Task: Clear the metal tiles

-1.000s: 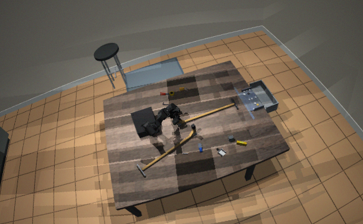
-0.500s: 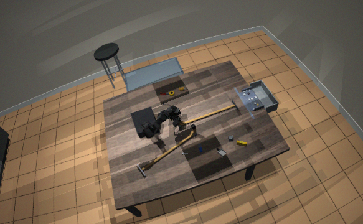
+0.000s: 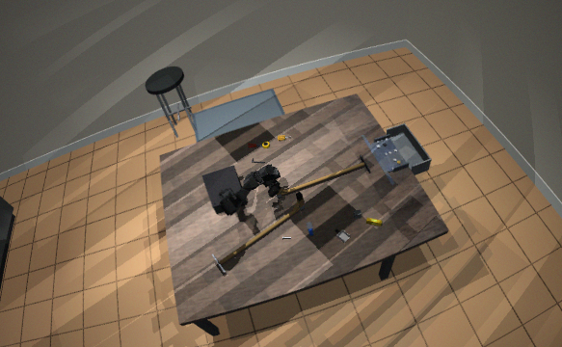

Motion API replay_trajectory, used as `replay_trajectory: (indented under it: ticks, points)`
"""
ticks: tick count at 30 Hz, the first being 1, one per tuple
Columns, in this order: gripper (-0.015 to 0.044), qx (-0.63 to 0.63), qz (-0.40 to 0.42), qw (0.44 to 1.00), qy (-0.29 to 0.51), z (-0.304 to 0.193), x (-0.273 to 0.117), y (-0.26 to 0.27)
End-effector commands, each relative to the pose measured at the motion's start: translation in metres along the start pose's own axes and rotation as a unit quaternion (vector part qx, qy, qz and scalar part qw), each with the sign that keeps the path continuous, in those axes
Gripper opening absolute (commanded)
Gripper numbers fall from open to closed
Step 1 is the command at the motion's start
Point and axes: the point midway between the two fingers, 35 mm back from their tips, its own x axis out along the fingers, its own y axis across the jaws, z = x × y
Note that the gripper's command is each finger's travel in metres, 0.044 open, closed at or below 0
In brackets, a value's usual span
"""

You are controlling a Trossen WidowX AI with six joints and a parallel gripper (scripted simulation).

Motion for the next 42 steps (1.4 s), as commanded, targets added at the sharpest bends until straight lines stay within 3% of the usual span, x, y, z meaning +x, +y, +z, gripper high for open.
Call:
replay_trajectory:
  ticks: [1,42]
  points:
    - [0.0,0.006,-0.001,1.0,-0.006,0.01,0.002,-0.003]
    - [0.0,0.011,-0.006,1.0,-0.005,0.066,0.04,-0.008]
